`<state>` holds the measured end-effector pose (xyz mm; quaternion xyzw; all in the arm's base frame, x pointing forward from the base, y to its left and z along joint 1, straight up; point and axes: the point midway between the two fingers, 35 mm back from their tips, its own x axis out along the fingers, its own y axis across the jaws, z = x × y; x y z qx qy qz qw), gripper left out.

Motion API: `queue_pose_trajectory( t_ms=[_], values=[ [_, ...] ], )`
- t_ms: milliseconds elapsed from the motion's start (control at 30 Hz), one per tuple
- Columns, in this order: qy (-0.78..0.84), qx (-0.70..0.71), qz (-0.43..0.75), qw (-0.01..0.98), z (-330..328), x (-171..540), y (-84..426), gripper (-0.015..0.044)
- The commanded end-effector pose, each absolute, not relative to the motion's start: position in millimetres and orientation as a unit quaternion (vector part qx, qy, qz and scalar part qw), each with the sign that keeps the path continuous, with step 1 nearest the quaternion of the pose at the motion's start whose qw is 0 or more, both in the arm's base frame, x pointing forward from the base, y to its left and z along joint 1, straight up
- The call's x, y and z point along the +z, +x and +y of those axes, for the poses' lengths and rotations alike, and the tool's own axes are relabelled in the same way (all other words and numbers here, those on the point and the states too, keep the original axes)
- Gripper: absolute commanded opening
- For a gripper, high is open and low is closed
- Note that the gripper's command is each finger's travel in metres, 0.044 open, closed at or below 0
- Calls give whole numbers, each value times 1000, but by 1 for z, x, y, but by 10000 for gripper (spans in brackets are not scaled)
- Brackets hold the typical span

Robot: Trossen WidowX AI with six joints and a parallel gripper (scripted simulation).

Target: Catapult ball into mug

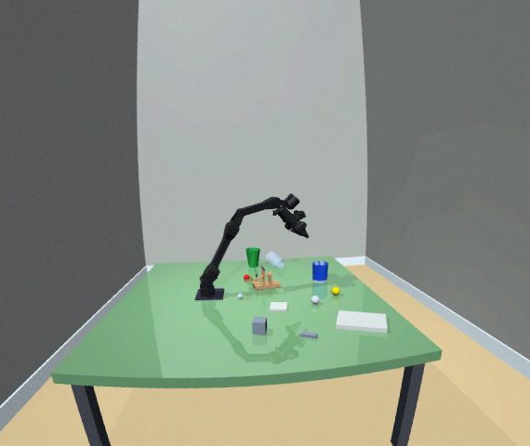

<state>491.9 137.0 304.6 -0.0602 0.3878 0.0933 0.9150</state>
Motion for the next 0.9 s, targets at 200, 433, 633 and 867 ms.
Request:
queue_pose_trajectory(
  t_ms=[200, 433, 633, 867],
  values=[
    [-64, 92, 371, 922, 137, 312, 500, 440],
    [-64, 92, 371, 922, 137, 312, 500, 440],
    [-64, 92, 371, 922, 137, 312, 500, 414],
    [-64, 92, 371, 922, 137, 312, 500, 230]
  ],
)
